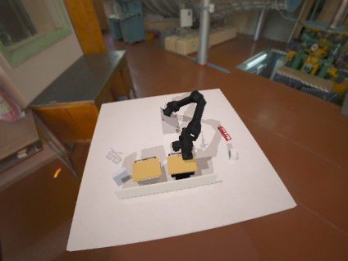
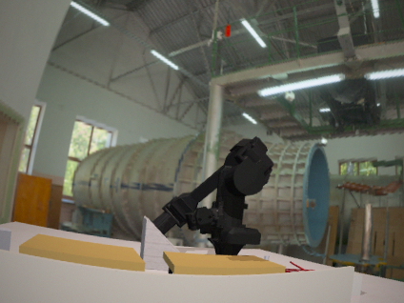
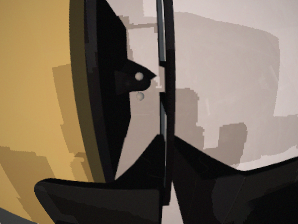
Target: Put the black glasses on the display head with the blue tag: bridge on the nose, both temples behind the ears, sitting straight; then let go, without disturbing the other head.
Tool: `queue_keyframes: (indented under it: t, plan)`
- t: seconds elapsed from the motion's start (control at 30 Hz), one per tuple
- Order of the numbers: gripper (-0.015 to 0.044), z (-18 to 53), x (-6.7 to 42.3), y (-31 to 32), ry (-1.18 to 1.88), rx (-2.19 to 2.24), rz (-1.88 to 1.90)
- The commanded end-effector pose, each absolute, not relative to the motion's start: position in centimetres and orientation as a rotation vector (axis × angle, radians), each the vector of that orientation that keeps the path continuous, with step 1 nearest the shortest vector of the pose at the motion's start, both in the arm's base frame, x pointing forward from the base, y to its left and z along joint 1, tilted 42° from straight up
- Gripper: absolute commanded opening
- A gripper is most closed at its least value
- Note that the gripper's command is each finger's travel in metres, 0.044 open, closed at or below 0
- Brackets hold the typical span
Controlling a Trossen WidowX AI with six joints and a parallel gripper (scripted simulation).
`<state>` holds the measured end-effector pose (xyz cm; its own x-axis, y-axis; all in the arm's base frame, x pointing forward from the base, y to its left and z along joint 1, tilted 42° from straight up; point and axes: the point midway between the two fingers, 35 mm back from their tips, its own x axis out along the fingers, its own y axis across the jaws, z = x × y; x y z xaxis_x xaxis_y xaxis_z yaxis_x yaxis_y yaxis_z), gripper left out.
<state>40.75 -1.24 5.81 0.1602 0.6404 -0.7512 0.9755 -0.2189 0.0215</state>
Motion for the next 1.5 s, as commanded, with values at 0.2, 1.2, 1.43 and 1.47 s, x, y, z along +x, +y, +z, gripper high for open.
queue_keyframes:
  t: [0.2, 1.2, 1.43, 1.47]
  plan:
    - [0.0000, 5.72, 40.74, -1.23, 1.527, 1.930, -0.860]
    - [0.0026, 5.50, 40.83, -0.99, 1.528, 1.928, -0.853]
    - [0.0108, 5.50, 40.83, -0.99, 1.528, 1.928, -0.853]
    - [0.0108, 5.50, 40.83, -0.99, 1.528, 1.928, -0.853]
